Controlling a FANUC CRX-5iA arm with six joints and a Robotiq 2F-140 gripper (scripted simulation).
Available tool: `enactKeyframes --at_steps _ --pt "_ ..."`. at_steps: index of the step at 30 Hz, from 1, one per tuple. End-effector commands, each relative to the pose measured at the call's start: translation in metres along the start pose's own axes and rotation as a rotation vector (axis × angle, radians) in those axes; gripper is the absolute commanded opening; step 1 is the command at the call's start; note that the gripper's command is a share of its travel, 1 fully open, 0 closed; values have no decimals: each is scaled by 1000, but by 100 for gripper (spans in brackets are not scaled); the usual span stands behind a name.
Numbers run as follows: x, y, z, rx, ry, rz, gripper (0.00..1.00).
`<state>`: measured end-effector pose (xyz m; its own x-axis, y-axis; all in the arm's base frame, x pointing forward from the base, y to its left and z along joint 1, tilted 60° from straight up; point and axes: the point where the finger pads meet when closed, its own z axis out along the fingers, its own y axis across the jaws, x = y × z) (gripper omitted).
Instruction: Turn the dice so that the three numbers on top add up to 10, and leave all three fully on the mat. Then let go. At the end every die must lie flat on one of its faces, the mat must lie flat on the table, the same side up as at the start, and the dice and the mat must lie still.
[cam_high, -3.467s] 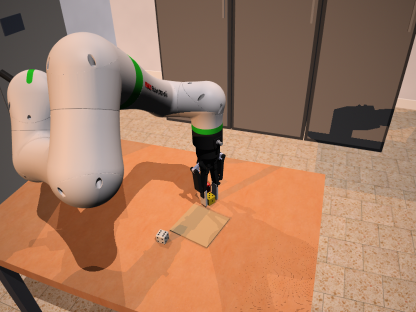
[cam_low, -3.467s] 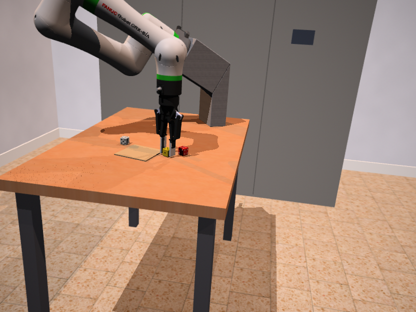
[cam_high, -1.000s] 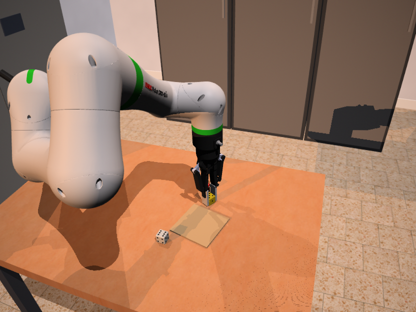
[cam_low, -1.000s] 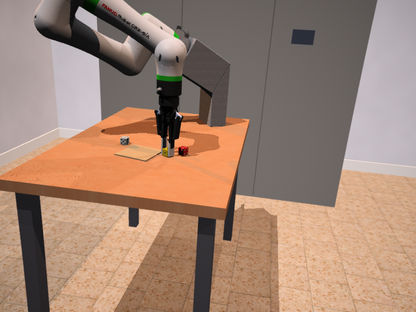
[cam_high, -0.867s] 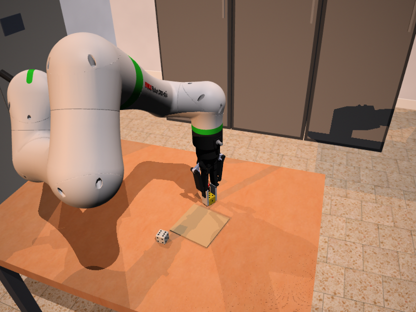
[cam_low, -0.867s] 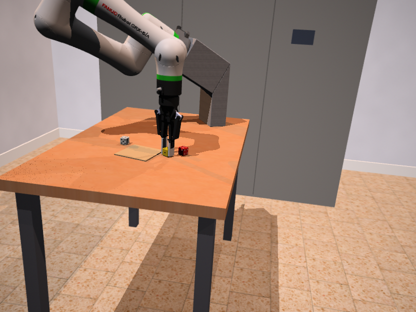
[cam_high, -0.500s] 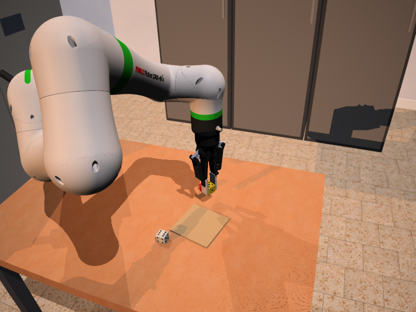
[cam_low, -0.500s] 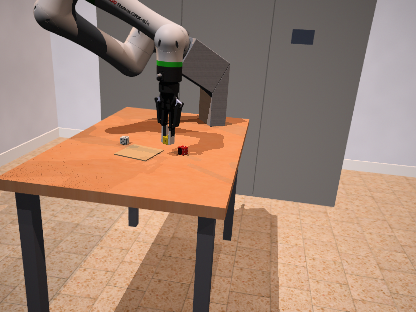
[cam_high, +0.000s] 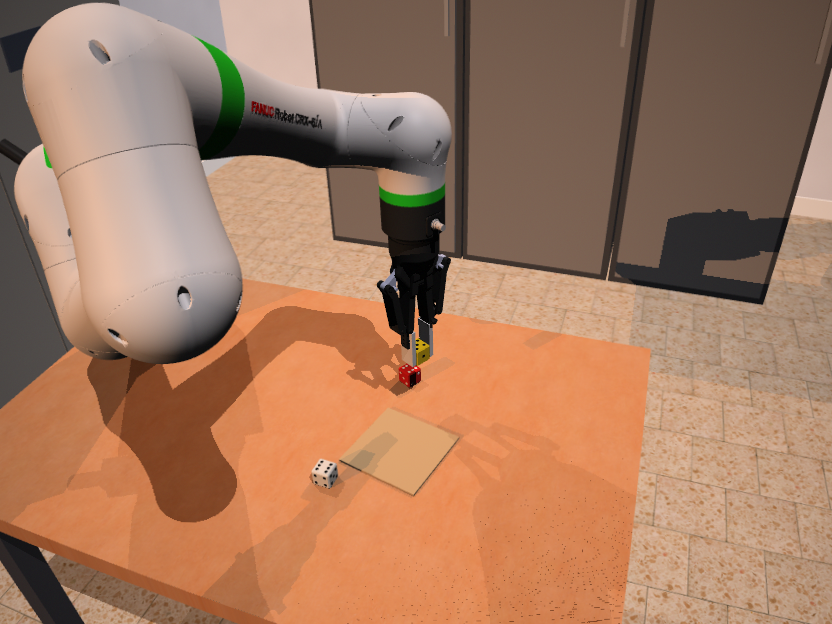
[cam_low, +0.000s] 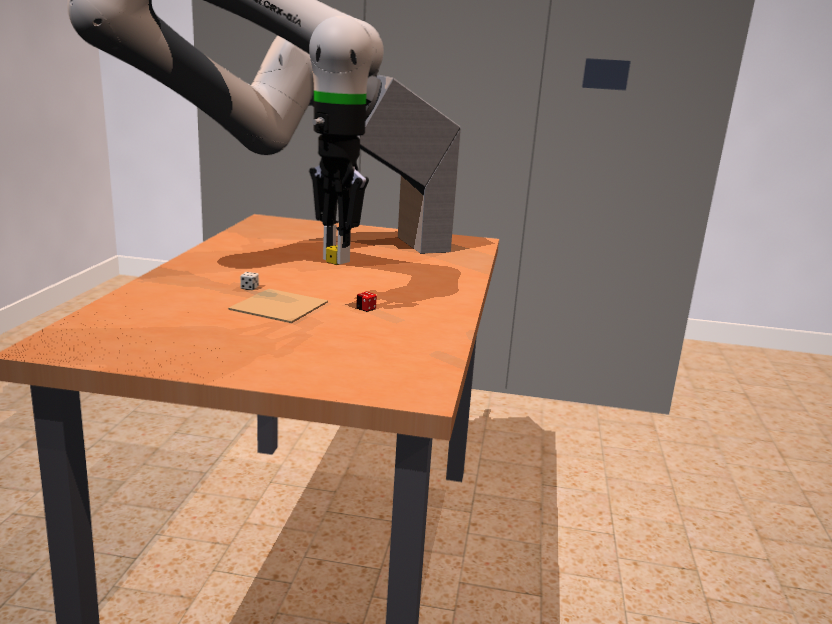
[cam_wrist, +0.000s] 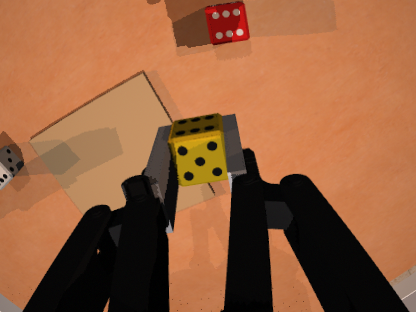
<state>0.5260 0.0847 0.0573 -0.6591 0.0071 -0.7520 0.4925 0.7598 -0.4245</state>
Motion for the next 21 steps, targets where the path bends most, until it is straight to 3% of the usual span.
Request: enactKeyframes --at_steps 1,13,21 --pt "0 0 0 0 0 0 16" --pt "0 1 0 0 0 -32 16" --pt "0 3 0 0 0 -188 16"
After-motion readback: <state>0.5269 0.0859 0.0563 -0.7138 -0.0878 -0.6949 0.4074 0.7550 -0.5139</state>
